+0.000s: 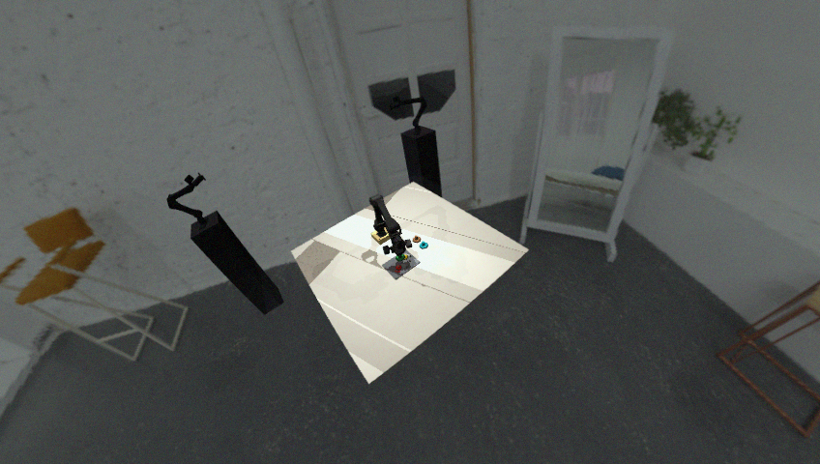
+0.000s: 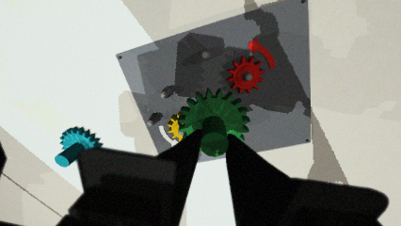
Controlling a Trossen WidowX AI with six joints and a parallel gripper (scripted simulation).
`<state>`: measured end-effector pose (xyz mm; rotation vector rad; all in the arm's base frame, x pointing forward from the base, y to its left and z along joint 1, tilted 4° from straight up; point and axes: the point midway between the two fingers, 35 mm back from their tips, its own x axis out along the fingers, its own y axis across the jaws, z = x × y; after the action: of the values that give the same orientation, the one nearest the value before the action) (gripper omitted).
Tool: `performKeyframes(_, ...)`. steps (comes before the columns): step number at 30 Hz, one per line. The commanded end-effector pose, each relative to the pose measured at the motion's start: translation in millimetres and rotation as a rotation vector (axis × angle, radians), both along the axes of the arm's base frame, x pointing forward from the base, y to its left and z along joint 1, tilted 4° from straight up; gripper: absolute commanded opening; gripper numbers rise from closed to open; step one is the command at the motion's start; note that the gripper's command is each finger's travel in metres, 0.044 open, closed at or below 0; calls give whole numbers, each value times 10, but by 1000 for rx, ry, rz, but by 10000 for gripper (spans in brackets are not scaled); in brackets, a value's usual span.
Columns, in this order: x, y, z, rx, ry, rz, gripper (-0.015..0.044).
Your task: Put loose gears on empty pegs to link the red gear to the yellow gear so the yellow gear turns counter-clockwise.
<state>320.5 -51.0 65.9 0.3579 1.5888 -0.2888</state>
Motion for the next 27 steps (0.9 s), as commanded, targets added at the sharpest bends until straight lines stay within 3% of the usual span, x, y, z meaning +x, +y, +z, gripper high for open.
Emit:
performKeyframes(1,0,-22,10,-6,-7,5,0)
performKeyframes(27,-2,-13,-71,-4,-11,85,0)
